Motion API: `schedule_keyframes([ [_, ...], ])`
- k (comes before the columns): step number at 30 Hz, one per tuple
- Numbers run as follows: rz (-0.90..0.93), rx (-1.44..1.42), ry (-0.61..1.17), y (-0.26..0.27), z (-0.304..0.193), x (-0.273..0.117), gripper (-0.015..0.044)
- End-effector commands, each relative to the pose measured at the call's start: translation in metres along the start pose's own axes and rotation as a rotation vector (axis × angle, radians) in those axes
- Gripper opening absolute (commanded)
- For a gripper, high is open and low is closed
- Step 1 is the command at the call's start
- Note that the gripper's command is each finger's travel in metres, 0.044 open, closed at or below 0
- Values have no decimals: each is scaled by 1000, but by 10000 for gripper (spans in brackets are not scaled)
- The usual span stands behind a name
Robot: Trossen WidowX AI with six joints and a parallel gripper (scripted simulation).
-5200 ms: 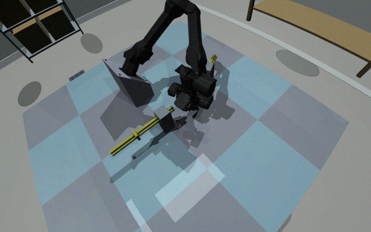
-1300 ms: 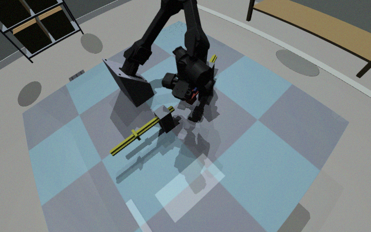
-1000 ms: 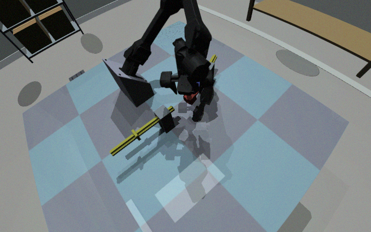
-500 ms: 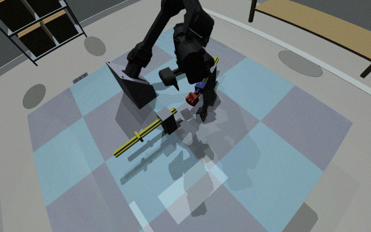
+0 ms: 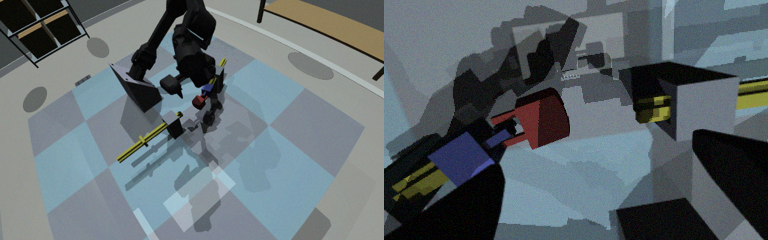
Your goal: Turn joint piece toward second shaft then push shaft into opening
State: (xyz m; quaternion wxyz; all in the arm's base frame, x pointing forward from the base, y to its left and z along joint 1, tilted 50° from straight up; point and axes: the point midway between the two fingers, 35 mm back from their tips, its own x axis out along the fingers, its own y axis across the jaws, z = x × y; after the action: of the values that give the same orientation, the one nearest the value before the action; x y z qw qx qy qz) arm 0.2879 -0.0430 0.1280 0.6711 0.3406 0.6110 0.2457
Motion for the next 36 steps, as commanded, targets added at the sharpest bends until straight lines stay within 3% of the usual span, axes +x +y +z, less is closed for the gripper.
schedule_keyframes([
  [1,3,19,21,-39,-1,24,440],
  [8,5,39,22,-41,-1,25,440],
  [36,68,922,76,-44,-1,39,440],
])
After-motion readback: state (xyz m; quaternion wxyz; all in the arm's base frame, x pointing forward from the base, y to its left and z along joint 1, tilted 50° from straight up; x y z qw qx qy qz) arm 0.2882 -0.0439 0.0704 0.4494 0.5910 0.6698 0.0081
